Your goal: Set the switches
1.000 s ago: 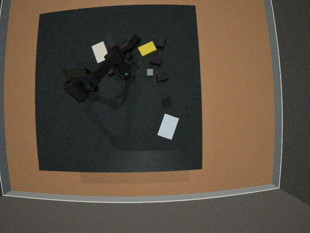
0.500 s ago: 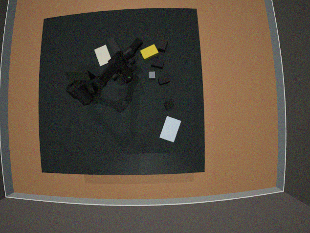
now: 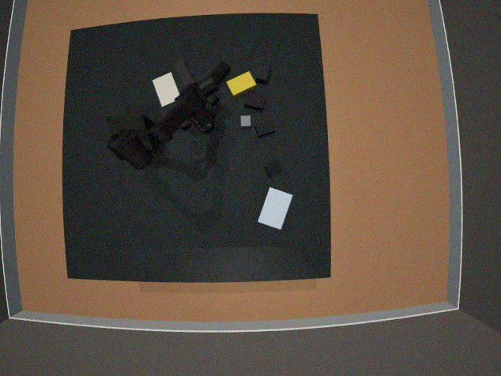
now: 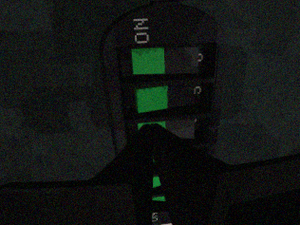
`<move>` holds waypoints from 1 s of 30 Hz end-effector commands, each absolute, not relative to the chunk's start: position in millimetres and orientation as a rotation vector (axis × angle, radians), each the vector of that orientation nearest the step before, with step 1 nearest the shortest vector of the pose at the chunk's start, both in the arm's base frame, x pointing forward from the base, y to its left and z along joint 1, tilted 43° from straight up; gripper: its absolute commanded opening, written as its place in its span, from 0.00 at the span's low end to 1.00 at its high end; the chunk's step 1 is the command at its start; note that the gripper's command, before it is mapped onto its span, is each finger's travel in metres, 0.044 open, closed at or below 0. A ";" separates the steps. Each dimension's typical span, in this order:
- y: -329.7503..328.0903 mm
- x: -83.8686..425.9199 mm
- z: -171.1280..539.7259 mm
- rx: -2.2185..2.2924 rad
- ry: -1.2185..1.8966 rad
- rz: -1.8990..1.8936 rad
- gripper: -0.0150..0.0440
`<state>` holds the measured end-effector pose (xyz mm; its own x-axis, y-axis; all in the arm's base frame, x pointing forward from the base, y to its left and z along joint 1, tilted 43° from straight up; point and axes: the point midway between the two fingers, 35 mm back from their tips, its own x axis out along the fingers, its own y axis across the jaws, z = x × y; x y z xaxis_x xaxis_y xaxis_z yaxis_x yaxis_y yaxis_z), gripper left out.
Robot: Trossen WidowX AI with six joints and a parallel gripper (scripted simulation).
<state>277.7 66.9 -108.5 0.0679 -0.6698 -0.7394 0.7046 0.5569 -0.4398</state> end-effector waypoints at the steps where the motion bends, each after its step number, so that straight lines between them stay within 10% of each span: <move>1: 81.7 277.1 -93.7 0.041 1.089 -1.033 0.25; 30: 50.2 290.8 -63.4 0.036 1.087 -1.034 0.25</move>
<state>291.7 55.0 -59.4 0.0737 -0.6660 -0.7423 0.7064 0.5602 -0.4326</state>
